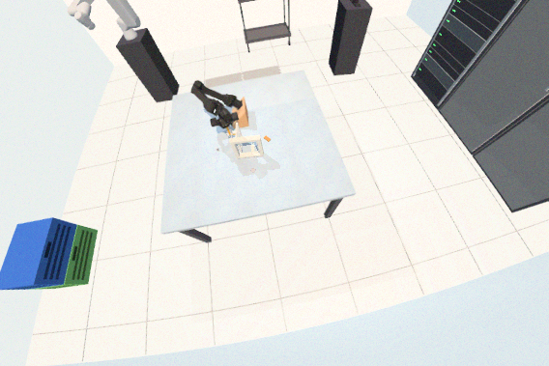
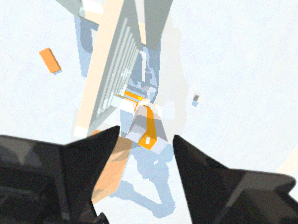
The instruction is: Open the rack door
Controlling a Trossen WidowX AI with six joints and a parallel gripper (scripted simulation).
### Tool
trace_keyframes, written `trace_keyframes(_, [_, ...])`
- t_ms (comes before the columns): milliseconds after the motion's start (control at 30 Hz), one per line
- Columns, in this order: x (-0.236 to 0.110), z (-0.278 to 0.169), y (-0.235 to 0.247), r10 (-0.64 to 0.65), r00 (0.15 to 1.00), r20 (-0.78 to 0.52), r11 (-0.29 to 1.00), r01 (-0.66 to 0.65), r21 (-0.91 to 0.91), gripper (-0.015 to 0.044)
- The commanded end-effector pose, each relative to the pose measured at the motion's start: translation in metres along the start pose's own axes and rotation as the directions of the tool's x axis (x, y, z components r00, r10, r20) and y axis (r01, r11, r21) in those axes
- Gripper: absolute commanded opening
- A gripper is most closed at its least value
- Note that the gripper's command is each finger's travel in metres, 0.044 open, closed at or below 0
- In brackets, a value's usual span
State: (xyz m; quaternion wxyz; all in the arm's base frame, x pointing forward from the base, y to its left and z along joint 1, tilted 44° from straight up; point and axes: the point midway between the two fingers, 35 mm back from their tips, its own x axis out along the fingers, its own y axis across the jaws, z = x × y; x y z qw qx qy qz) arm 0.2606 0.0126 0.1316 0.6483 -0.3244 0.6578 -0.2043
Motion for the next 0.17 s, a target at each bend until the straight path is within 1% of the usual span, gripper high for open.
trace_keyframes(0, [-0.0081,0.0014,0.0001,0.007,1.000,0.006,1.000,-0.007,0.005,0.0292])
trace_keyframes(133, [-0.0143,0.0012,0.0002,0.008,1.000,0.009,1.000,-0.008,0.001,0.0292])
